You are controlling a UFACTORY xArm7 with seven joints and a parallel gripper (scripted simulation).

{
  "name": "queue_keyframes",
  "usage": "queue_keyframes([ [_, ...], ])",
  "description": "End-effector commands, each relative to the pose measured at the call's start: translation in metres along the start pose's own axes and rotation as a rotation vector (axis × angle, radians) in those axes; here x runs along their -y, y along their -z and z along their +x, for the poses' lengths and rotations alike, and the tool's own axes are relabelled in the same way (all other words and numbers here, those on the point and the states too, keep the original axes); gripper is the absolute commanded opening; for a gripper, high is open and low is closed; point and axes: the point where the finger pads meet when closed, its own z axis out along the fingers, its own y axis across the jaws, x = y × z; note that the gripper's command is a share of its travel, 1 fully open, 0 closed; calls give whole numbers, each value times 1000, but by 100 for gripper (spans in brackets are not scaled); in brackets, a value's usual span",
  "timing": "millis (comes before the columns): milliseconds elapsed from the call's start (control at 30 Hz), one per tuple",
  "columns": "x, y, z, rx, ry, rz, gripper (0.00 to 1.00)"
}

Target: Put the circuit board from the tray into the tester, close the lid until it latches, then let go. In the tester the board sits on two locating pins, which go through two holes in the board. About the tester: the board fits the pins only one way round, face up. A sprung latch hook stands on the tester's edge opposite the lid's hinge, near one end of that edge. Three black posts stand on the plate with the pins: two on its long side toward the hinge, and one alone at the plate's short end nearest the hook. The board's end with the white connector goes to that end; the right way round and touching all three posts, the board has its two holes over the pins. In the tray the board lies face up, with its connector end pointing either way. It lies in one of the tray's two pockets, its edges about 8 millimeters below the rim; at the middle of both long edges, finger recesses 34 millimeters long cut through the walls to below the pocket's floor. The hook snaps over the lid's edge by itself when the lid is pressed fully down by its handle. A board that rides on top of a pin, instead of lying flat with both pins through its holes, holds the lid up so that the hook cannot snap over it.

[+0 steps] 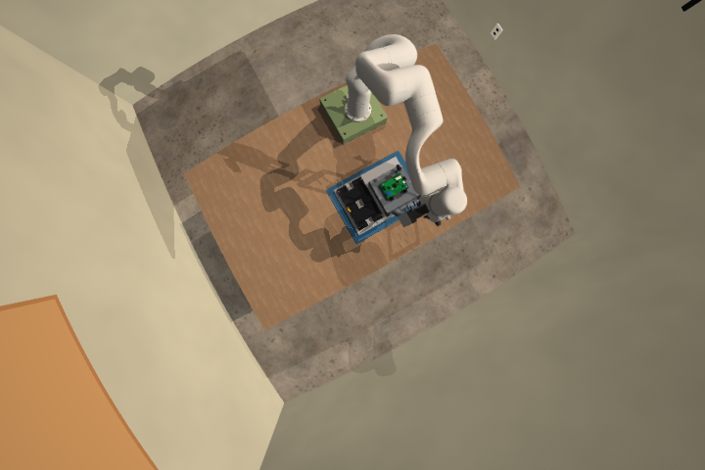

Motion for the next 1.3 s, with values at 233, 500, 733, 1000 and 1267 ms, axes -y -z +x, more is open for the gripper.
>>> queue_keyframes([
  [233,1,2,0,0,0,5,51],
  [500,1,2,0,0,0,5,51],
  [733,1,1,0,0,0,5,51],
  [1000,1,-6,0,0,0,5,51],
  [1267,1,-15,0,0,0,5,51],
])
